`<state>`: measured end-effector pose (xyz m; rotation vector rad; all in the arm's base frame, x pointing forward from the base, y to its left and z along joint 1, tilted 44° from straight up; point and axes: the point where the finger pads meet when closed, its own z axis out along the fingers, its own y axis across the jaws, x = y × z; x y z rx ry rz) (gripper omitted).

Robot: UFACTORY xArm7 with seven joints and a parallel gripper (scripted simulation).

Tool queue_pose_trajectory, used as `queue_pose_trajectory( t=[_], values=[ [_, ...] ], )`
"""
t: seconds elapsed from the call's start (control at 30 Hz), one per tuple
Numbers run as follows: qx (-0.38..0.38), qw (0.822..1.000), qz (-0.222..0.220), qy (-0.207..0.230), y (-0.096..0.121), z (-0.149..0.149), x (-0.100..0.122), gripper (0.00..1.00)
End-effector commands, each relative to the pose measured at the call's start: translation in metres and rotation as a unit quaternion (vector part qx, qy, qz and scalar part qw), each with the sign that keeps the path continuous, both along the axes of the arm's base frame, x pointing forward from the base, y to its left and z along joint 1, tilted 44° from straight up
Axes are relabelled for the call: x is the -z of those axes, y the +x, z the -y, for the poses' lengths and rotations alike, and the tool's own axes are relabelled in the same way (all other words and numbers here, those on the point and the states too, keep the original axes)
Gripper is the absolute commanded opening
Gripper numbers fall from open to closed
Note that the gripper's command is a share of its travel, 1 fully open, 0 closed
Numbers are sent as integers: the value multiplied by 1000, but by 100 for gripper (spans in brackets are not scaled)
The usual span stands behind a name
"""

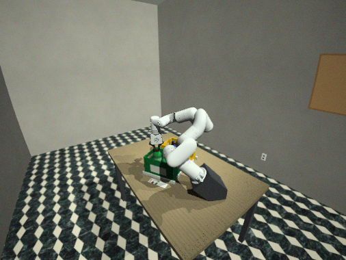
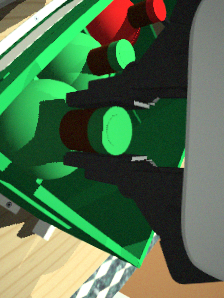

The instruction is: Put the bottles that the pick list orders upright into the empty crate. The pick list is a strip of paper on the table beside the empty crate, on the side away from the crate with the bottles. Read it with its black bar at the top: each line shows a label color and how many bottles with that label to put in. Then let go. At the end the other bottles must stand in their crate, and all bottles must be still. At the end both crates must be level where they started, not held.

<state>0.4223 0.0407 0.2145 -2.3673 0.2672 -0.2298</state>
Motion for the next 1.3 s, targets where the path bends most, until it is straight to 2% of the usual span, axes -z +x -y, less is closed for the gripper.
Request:
queue_pose_trajectory(
  t=[0.0,1.27],
  values=[
    [2,1000,2,0,2,-1,1,0],
    [2,1000,2,0,6,-13,14,0]
  ],
)
